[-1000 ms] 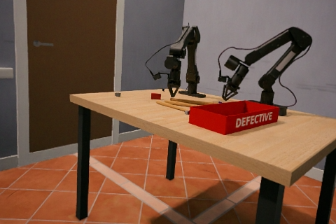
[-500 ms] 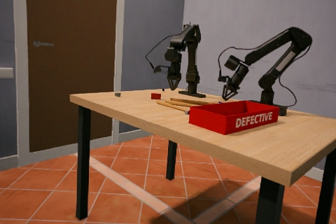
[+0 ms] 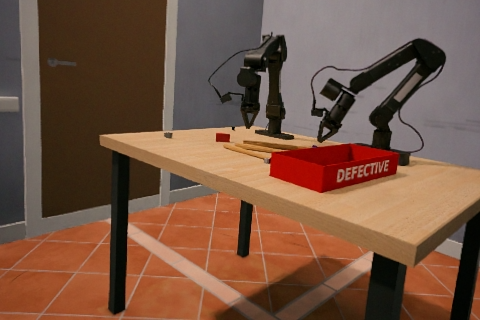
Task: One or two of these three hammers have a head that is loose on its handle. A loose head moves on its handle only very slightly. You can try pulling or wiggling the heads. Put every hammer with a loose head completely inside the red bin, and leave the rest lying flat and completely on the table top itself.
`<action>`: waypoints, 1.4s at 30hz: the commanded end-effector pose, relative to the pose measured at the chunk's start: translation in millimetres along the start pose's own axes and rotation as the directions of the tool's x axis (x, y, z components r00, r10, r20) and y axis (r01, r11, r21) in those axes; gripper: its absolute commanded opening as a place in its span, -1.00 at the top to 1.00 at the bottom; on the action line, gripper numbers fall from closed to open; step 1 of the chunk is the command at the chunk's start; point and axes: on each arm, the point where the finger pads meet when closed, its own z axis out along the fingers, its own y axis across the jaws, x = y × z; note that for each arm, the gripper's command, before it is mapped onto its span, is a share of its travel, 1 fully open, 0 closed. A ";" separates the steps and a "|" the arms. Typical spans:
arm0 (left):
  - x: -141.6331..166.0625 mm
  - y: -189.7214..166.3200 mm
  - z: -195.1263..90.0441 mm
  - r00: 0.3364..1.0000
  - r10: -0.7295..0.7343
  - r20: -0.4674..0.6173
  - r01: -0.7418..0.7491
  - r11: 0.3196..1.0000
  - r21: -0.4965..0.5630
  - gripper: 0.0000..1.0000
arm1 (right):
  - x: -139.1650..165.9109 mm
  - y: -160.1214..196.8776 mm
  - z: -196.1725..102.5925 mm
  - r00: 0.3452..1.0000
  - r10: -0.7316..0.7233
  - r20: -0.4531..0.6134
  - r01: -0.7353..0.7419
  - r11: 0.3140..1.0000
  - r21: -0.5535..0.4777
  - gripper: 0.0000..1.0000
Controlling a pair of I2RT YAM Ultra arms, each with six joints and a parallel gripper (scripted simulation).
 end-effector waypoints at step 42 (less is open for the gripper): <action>-85.2 100.1 61.1 0.952 0.256 -0.169 -0.224 0.957 0.187 0.20 | 148.9 -167.5 -188.6 -0.037 -0.672 0.740 0.957 -0.238 -0.168 -1.00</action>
